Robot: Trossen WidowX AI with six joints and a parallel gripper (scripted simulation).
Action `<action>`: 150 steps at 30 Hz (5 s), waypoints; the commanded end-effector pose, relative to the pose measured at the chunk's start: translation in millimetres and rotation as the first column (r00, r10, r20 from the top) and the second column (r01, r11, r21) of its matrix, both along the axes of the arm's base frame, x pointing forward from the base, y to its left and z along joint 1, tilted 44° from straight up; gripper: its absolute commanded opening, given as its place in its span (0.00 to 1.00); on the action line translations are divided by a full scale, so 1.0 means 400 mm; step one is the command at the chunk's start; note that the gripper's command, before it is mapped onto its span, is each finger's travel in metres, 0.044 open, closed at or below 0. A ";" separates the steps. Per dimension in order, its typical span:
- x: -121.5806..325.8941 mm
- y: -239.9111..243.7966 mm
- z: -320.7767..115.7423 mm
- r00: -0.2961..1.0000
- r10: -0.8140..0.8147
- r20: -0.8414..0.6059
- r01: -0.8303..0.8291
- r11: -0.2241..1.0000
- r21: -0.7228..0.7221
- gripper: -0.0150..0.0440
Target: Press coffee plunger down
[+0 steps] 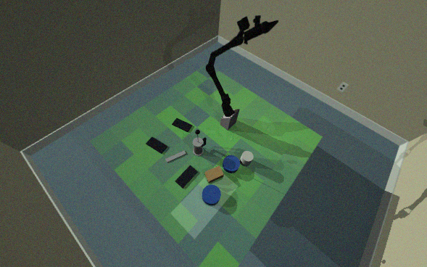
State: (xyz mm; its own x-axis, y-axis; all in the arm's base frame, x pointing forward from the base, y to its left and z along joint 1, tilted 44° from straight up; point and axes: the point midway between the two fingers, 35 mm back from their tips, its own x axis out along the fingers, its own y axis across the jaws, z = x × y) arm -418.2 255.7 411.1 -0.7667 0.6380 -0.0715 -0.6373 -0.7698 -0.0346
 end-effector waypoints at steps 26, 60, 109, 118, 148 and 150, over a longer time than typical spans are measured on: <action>0.795 0.441 -0.321 0.470 -0.814 0.342 0.874 0.482 -0.055 1.00; 1.704 -0.155 -0.626 -0.672 -0.359 0.648 0.670 -0.667 0.326 1.00; 1.799 -0.242 -0.720 -0.678 -0.357 0.643 0.666 -0.668 0.332 0.49; 1.799 -0.242 -0.721 -0.678 -0.357 0.643 0.666 -0.668 0.332 0.46; 1.836 -0.304 -0.814 -0.673 -0.358 0.647 0.667 -0.671 0.324 0.46; 1.838 -0.309 -0.820 -0.673 -0.358 0.647 0.668 -0.671 0.324 0.46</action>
State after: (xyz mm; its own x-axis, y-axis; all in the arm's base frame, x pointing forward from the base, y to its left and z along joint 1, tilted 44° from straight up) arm 317.8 146.8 102.2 0.9375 -0.1643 -0.3068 -0.0854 0.7460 -0.6605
